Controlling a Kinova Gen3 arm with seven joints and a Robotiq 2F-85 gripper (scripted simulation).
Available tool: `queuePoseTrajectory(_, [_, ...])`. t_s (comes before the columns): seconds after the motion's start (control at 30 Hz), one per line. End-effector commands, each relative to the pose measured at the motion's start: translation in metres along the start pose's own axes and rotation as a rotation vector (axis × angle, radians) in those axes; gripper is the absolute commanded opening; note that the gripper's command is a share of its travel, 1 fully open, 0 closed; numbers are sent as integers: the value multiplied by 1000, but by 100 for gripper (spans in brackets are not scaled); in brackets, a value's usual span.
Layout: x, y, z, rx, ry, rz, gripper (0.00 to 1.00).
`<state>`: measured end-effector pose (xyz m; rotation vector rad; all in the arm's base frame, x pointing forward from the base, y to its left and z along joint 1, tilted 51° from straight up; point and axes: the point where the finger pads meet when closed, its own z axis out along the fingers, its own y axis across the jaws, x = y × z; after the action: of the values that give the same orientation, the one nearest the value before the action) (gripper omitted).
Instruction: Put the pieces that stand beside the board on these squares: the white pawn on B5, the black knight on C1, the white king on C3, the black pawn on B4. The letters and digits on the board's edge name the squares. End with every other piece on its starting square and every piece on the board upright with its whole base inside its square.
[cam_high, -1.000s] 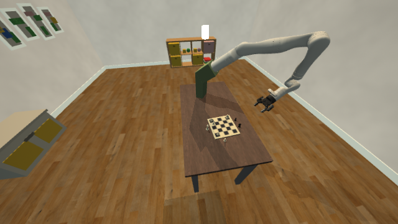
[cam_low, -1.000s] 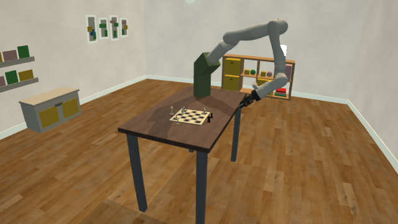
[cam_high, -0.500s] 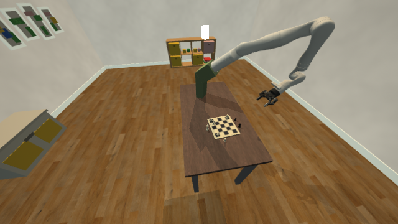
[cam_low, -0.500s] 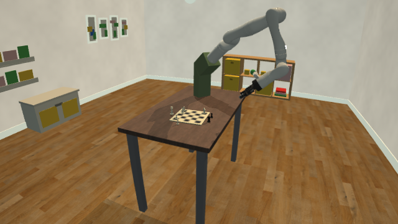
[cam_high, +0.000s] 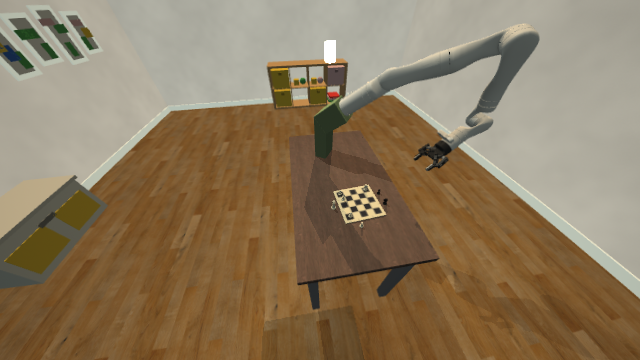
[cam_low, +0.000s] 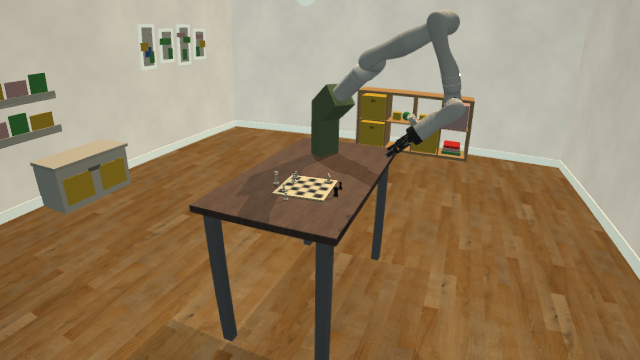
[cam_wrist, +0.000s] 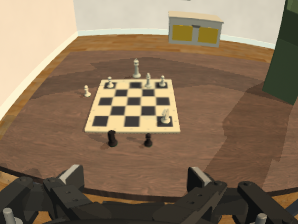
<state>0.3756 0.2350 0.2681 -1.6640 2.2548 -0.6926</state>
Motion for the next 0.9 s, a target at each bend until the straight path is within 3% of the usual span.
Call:
queuePoseTrajectory(0.0, [0, 0, 0, -2, 0, 1, 100])
queuePoseTrajectory(0.37, [1, 6, 14, -59, 5, 10, 100])
queuePoseTrajectory(0.57, [7, 14, 41, -159, 23, 46, 100])
queuePoseTrajectory(0.77, [16, 25, 78, -313, 29, 120, 100])
queuePoseTrajectory(0.87, [20, 22, 79, -304, 41, 111, 100])
